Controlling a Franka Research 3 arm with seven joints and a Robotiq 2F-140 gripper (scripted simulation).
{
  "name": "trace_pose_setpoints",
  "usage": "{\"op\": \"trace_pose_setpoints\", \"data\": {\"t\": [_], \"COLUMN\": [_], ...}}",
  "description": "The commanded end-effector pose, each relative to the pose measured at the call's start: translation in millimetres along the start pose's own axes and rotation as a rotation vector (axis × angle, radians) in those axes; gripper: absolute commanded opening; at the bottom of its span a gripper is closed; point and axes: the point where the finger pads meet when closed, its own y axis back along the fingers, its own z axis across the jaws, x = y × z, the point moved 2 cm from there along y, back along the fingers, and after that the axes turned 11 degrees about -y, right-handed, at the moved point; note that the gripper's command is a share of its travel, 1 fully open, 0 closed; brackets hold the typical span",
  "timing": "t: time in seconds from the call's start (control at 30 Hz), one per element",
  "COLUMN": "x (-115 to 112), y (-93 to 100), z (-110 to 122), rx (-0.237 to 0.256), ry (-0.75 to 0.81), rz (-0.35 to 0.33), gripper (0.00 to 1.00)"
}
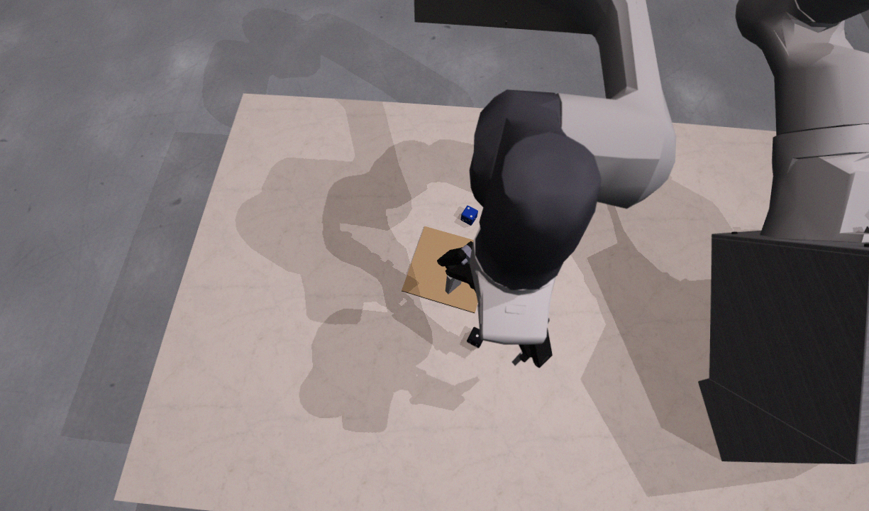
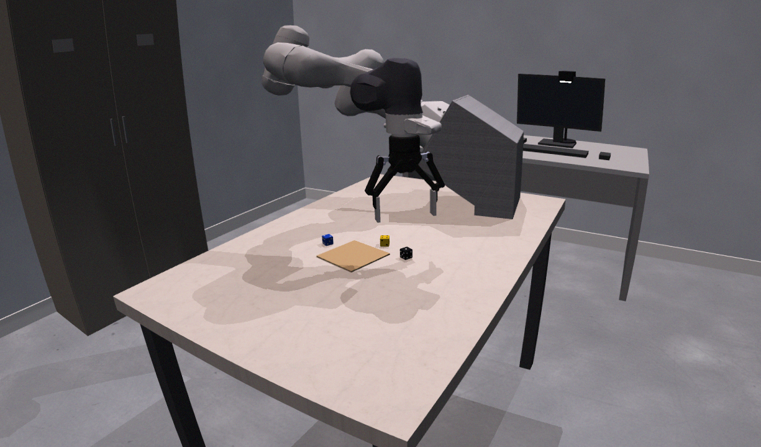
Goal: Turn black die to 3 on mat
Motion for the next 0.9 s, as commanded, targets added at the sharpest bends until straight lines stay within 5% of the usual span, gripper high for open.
{"op": "trace_pose_setpoints", "data": {"t": [0.0, 0.47, 0.5, 0.87], "x": [0.7, 0.6, 0.6, 0.6], "y": [-0.9, -2.8, -2.8, -2.8], "z": [1.4, 1.4, 1.4, 1.4], "rx": [-0.004, -0.004, -0.004, -0.004], "ry": [0.174, 0.352, 0.352, 0.352], "rz": [0.001, 0.001, 0.001, 0.001], "gripper": [1.00, 1.00, 0.25, 0.25]}}
